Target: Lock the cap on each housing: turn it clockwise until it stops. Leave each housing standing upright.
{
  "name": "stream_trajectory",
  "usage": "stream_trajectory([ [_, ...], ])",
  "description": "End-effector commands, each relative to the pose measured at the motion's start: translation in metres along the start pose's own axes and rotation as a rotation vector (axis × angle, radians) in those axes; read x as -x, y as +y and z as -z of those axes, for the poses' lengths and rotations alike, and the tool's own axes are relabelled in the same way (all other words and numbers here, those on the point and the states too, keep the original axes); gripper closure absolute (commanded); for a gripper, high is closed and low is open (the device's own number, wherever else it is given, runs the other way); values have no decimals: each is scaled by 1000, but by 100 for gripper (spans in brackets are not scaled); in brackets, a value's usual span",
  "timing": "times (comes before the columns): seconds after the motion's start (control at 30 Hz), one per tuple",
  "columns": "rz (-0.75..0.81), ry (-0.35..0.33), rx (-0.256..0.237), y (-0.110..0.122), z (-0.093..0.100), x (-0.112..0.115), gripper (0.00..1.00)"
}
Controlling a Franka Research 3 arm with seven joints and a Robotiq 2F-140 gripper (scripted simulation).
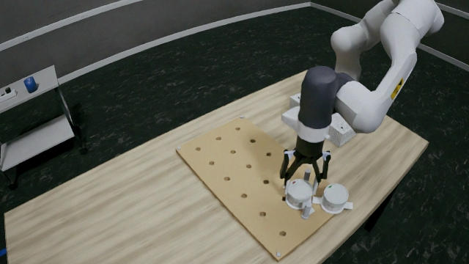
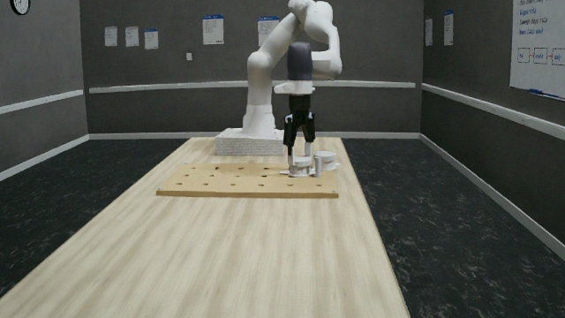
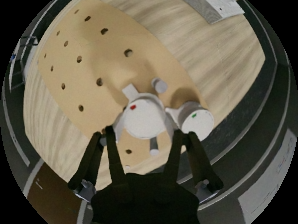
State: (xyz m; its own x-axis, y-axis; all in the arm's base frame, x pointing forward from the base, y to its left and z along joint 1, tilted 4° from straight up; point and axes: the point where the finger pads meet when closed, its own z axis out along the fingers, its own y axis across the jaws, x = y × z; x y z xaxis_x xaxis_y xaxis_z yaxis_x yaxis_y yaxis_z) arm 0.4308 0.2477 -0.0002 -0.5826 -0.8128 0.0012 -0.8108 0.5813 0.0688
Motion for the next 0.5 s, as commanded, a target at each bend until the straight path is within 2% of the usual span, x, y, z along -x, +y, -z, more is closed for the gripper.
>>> stream_trajectory([
  [0.0,-108,5,3,1,0,1,90],
  [0.27,-119,6,3,1,0,1,90],
  [0.47,-197,6,3,1,0,1,90],
])
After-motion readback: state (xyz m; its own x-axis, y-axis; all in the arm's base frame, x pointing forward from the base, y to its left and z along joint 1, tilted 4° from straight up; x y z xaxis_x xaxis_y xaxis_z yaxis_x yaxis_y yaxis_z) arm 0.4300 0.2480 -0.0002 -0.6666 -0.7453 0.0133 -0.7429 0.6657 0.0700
